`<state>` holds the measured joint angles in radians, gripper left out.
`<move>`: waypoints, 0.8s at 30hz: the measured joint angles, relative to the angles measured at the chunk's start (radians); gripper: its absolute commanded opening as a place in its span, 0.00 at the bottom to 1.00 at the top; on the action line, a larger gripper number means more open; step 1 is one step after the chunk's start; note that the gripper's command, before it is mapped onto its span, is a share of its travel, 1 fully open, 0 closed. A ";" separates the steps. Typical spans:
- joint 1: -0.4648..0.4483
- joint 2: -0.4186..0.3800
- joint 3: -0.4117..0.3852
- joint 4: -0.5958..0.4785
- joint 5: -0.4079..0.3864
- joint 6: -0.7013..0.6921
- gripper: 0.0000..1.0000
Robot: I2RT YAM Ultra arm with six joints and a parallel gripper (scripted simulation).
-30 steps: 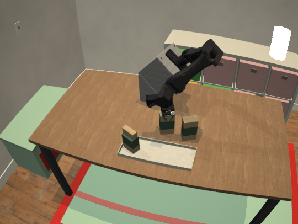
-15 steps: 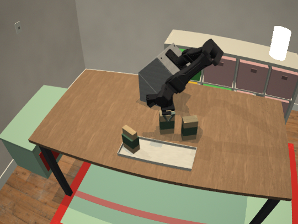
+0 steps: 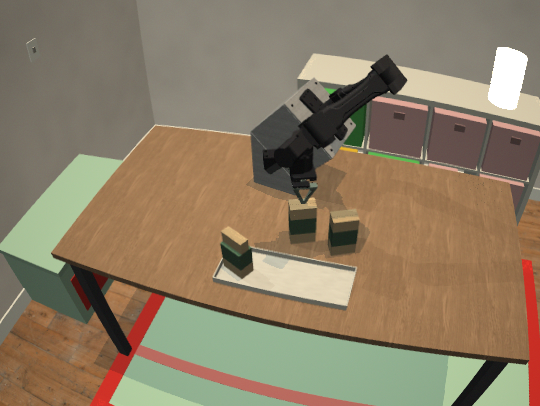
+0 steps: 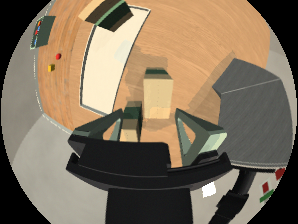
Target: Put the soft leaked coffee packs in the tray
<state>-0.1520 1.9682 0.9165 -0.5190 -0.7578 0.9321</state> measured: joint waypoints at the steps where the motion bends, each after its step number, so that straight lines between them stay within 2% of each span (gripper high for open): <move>1: -0.003 0.001 0.005 -0.014 0.000 -0.010 0.77; 9: -0.005 0.001 0.011 -0.078 0.000 -0.046 0.77; 24: -0.005 0.001 0.011 -0.091 0.000 -0.053 0.77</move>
<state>-0.1570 1.9690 0.9279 -0.6098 -0.7574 0.8791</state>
